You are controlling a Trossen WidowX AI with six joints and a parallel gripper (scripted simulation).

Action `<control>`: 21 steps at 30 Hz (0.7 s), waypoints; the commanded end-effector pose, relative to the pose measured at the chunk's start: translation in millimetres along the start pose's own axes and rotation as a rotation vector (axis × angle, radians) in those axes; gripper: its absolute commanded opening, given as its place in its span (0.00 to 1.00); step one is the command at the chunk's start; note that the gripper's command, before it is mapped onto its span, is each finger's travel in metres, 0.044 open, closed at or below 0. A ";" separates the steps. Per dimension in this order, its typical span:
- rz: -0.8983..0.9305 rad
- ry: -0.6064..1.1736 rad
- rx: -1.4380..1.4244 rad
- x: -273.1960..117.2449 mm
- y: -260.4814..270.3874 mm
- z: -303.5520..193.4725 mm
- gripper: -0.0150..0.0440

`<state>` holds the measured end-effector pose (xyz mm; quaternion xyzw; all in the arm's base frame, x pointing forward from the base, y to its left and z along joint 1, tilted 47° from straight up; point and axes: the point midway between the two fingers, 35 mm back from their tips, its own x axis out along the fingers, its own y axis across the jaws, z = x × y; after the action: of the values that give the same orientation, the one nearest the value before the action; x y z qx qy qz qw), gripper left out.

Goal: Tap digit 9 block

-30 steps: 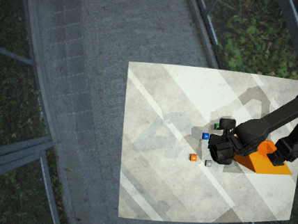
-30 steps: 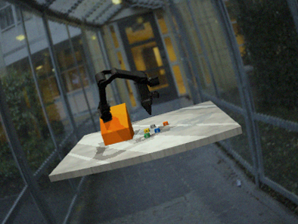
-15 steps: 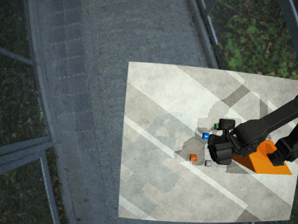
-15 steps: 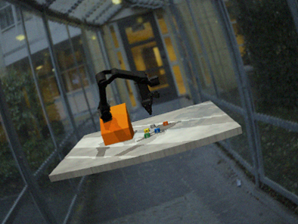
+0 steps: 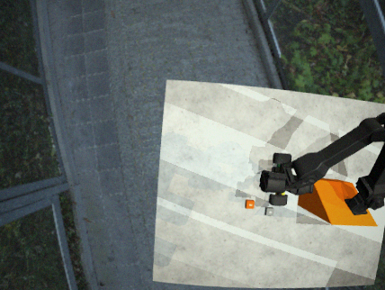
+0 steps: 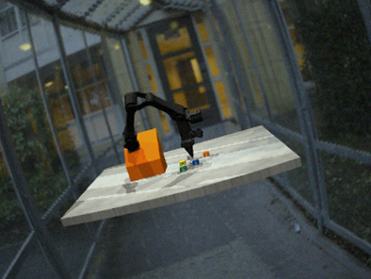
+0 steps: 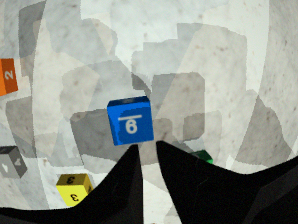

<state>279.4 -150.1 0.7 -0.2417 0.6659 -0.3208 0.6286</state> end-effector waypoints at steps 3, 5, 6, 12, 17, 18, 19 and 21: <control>-0.005 0.001 -0.006 1.9 -0.3 -0.7 0.29; -0.005 0.001 -0.006 1.9 -0.3 -0.7 0.29; -0.005 0.001 -0.006 1.9 -0.3 -0.7 0.29; -0.005 0.001 -0.006 9.1 -0.2 -0.5 0.29; -0.005 0.001 -0.006 17.1 -0.2 -0.4 0.29; -0.005 0.001 -0.006 18.7 -0.3 -0.5 0.29; -0.005 0.001 -0.006 20.2 -0.3 -0.5 0.29; -0.005 0.001 -0.006 23.4 -0.4 -0.6 0.29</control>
<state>278.7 -163.3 -10.7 -0.2428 0.6646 -0.3212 0.6295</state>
